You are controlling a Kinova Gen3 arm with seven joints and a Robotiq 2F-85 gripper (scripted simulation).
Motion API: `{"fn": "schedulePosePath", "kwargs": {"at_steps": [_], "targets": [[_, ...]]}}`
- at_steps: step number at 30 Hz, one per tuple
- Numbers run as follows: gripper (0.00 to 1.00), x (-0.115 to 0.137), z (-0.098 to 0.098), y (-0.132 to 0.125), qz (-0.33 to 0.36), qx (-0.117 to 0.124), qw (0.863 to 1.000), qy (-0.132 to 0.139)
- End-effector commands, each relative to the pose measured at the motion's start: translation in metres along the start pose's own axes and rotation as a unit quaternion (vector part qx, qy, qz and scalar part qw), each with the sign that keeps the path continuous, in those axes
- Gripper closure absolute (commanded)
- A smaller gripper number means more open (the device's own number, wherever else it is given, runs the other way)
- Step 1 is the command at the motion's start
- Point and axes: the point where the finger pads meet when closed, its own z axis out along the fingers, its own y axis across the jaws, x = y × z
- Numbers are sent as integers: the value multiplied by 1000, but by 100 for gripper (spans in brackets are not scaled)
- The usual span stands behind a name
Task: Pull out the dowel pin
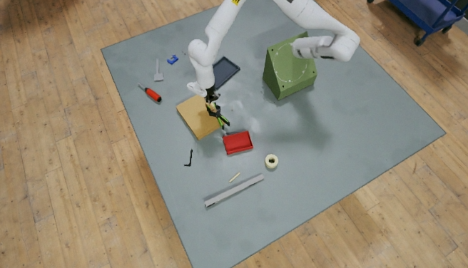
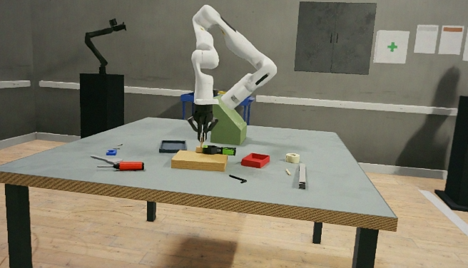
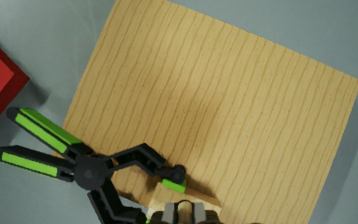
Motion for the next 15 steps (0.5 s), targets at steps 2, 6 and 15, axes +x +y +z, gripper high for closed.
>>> {"fn": "schedulePosePath", "kwargs": {"at_steps": [2,6,15], "targets": [[90,0,-1,1,5,-1,1000,1],[90,0,-1,1,9,-1,1000,1],[90,0,-1,1,16,-1,1000,1]]}}
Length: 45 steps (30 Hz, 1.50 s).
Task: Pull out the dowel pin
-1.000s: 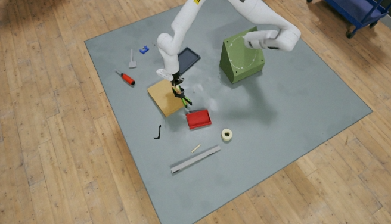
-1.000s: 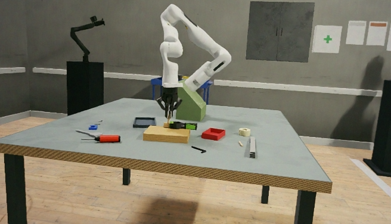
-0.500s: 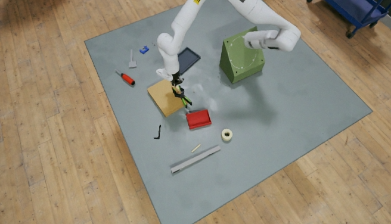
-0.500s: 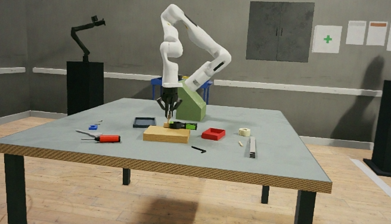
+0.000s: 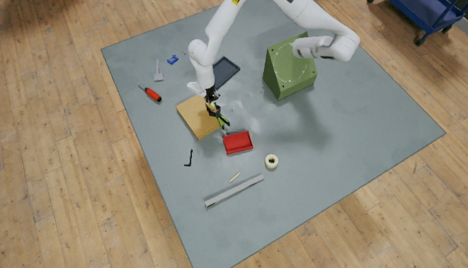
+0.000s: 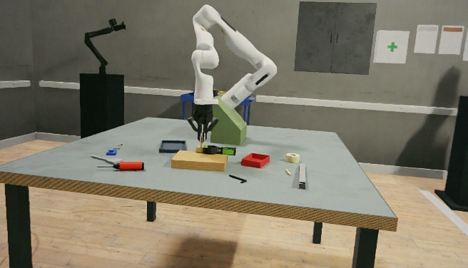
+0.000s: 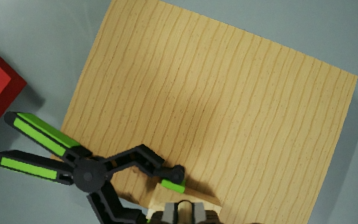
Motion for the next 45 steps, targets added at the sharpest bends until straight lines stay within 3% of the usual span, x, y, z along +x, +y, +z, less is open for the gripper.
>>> {"fn": "schedulePosePath", "kwargs": {"at_steps": [1,45], "targets": [[90,0,-1,1,4,-1,1000,1],[90,0,-1,1,36,-1,999,1]]}}
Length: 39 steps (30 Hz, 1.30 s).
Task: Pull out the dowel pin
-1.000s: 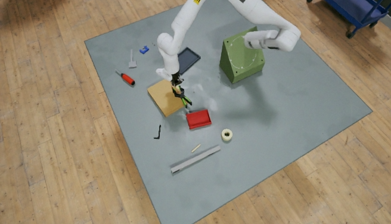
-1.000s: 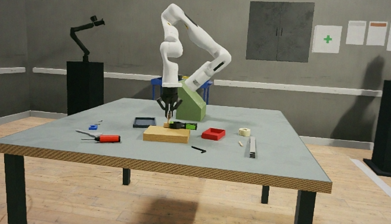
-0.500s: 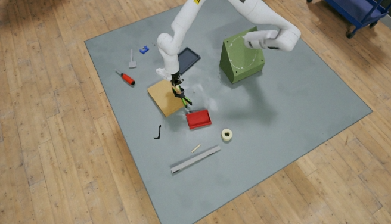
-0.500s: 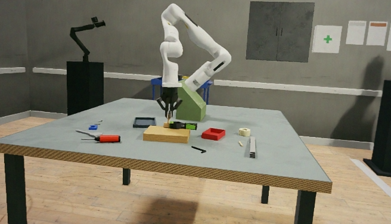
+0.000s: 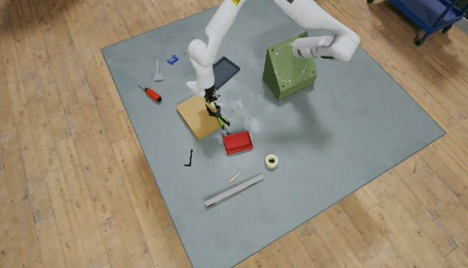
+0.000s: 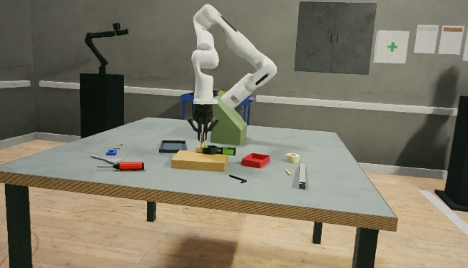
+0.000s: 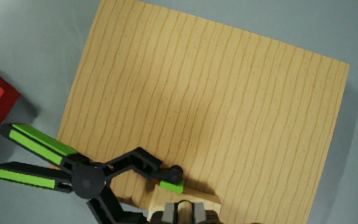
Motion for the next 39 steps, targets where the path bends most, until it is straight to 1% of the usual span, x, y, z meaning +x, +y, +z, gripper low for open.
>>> {"fn": "schedulePosePath", "kwargs": {"at_steps": [1,39], "targets": [[90,0,-1,1,2,-1,1000,1],[90,0,-1,1,23,-1,1000,1]]}}
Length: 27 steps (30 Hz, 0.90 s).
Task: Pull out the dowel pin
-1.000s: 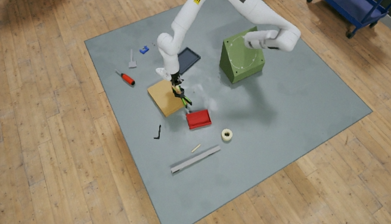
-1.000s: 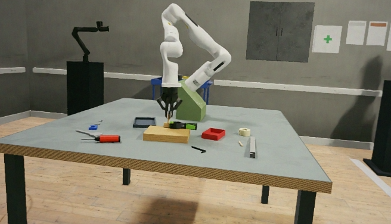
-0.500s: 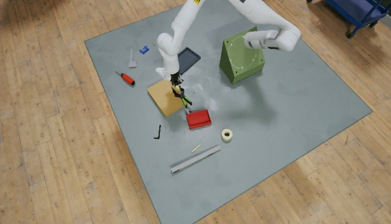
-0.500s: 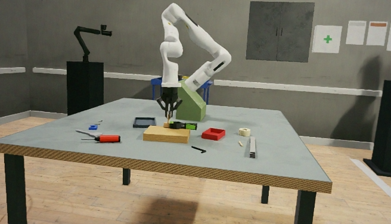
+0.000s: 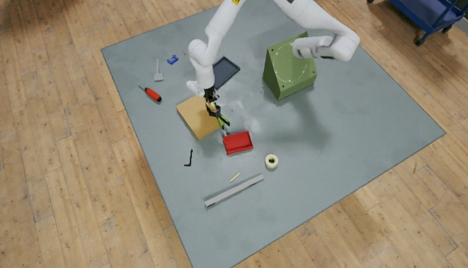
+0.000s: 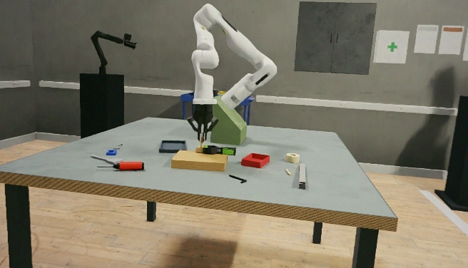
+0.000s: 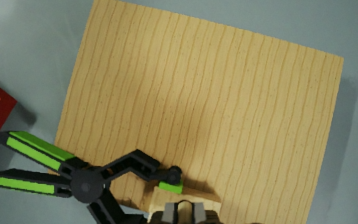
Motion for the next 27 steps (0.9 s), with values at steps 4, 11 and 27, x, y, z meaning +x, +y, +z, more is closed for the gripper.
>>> {"fn": "schedulePosePath", "kwargs": {"at_steps": [4,11,27], "targets": [[90,0,-1,1,4,-1,1000,1],[90,0,-1,0,7,-1,1000,1],[90,0,-1,0,13,-1,1000,1]]}}
